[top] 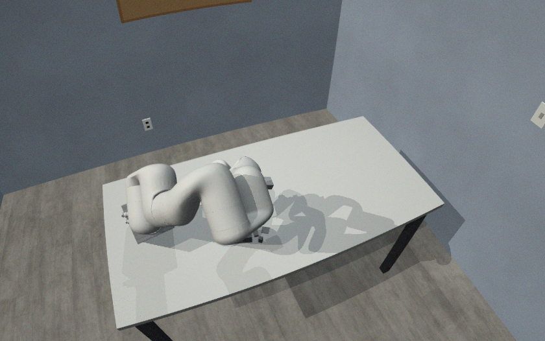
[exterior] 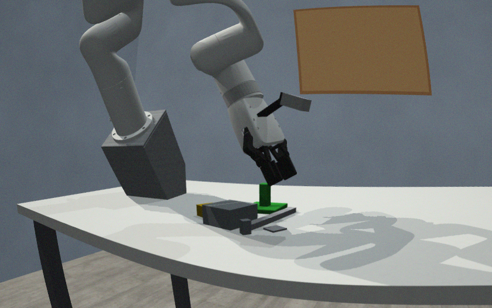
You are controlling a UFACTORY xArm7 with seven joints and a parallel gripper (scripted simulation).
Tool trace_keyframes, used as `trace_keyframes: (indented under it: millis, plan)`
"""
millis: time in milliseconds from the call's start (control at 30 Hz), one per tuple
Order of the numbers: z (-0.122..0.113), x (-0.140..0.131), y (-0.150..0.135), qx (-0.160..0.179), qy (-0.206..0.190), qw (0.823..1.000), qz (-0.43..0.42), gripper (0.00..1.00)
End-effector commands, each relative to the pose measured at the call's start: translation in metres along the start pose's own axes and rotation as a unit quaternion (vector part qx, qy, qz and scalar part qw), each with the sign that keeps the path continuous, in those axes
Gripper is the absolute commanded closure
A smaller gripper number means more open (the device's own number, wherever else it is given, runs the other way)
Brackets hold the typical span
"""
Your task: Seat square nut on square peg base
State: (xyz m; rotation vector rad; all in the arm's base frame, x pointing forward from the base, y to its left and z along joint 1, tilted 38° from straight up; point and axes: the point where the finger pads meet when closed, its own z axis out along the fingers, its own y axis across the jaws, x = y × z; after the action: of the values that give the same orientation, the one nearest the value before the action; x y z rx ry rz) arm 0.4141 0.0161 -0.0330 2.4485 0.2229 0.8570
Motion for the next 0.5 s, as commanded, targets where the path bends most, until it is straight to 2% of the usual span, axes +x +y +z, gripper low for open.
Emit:
trace_keyframes:
  millis: [0, 233, 467]
  plan:
    - [-0.013, -0.018, 0.015, -0.020, -0.042, 0.999, 0.022, 0.40]
    - [-0.032, -0.055, 0.031, -0.043, -0.109, 0.991, 0.067, 0.40]
    - [-0.048, -0.084, 0.040, -0.056, -0.160, 0.980, 0.102, 0.40]
